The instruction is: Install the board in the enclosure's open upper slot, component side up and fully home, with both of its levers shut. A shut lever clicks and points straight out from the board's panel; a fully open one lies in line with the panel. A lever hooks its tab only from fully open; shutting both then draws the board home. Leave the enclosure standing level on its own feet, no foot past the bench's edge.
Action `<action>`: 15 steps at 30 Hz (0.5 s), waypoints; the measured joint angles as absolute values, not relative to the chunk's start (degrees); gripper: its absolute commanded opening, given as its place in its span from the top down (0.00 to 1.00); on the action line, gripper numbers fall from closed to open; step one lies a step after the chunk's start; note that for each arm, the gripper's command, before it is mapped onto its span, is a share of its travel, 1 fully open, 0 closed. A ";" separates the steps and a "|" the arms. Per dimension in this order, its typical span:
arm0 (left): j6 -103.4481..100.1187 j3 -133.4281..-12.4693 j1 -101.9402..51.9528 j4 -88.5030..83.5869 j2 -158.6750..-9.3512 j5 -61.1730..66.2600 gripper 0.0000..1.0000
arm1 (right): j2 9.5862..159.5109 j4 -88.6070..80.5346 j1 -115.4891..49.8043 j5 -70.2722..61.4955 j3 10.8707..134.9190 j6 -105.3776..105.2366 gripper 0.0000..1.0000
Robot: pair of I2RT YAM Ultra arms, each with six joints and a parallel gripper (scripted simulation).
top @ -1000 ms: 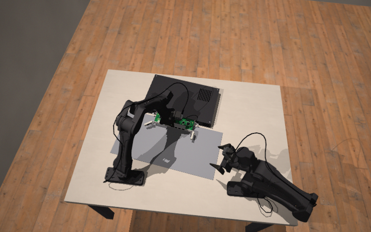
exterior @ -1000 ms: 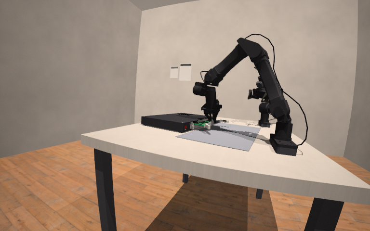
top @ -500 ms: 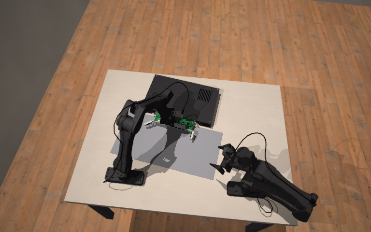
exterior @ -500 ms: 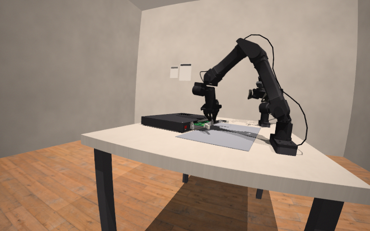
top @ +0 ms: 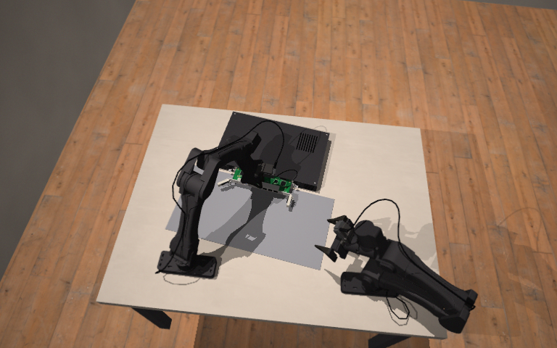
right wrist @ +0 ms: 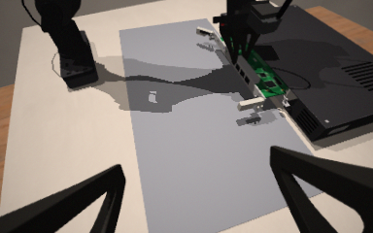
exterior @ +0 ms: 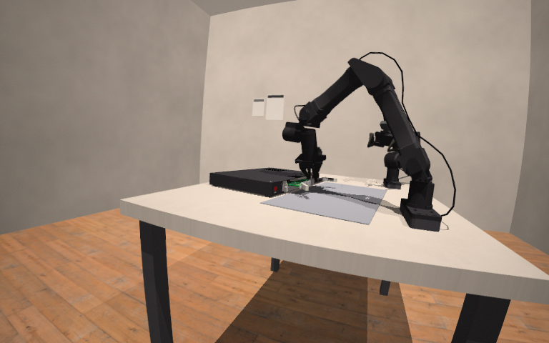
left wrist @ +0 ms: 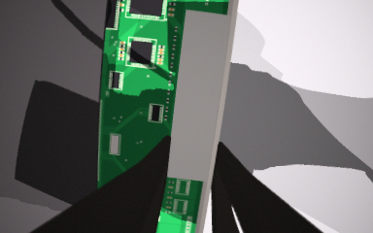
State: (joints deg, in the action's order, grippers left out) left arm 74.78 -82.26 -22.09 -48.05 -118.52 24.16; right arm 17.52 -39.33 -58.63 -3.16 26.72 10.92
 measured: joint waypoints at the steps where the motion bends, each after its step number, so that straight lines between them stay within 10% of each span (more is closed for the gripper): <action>1: 74.83 -83.31 -21.93 -48.03 -119.24 24.14 0.81 | 17.52 -39.33 -58.63 -3.16 26.72 10.92 0.00; 15: 74.87 -85.49 -21.58 -47.88 -120.73 24.47 0.68 | 17.52 -39.33 -58.63 -3.16 26.72 10.92 0.00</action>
State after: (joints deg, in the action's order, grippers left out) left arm 74.87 -85.49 -21.58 -47.88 -120.73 24.47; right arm 17.52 -39.33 -58.63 -3.16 26.72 10.92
